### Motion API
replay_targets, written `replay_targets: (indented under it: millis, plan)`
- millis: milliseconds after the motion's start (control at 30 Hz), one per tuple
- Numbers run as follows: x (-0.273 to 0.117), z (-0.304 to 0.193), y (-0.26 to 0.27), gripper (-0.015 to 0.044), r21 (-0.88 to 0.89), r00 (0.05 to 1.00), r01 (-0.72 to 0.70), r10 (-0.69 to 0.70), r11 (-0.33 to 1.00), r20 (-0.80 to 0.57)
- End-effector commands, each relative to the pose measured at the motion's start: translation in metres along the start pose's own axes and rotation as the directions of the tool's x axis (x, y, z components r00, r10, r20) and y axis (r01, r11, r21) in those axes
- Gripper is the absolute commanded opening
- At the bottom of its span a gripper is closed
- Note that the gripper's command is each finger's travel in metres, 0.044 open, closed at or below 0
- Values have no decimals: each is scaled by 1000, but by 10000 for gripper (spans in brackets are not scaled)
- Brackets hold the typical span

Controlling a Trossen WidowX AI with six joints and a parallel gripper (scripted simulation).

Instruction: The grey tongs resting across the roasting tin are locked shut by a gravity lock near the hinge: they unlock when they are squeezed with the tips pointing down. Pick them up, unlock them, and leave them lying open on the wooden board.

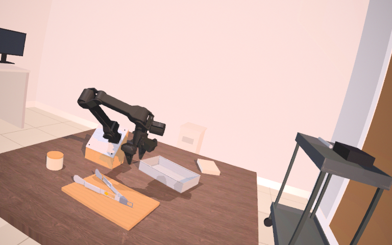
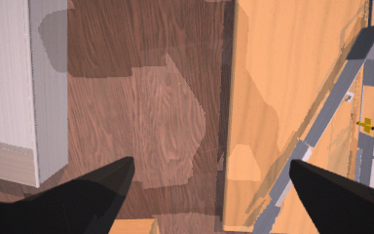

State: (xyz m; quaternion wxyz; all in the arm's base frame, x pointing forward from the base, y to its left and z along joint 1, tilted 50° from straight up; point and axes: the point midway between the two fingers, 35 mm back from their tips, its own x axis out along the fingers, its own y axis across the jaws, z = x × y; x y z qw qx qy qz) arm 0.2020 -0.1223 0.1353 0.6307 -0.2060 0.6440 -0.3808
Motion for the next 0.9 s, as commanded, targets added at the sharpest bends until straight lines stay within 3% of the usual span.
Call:
replay_targets:
  millis: [0, 867]
  plan:
    - [-25, 3, -2, 440, 4, 1000, -12, 12, 1000, 8]
    - [-37, 3, -3, 440, 3, 1000, -17, 17, 1000, 7]
